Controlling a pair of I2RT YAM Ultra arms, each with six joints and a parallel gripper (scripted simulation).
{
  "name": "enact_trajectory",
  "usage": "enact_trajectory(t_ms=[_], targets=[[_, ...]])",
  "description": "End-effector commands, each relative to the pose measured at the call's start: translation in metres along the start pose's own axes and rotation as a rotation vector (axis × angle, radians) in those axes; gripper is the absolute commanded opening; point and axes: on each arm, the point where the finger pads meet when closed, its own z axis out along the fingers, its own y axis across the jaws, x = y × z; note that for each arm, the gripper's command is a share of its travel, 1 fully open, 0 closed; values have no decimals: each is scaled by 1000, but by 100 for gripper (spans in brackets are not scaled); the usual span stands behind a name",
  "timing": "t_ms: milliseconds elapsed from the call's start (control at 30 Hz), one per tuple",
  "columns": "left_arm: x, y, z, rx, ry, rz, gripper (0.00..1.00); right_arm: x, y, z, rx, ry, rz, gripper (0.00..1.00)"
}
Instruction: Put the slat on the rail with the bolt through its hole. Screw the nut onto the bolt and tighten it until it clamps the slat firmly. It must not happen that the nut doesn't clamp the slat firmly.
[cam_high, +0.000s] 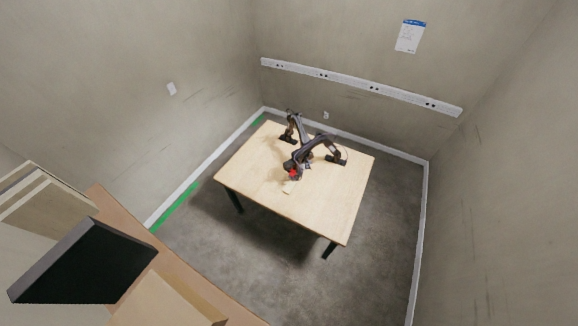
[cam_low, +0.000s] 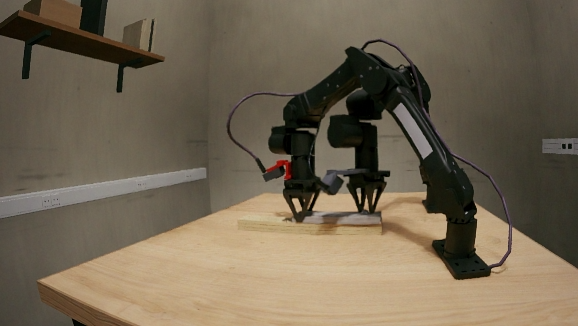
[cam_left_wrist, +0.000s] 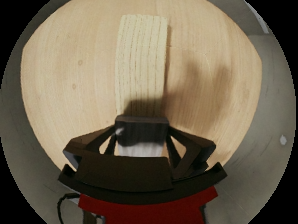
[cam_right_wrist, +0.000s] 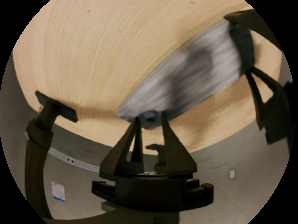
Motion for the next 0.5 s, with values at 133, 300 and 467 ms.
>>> enact_trajectory(t_ms=[133,300,467], targets=[[-2,-1,-5,7,-12,0,72,-4,-2,-10,7,-12,-470,34],[-2,-1,-5,7,-12,0,72,-4,-2,-11,9,-9,-661,34],[-2,-1,-5,7,-12,0,72,-4,-2,-12,11,-5,-920,34]])
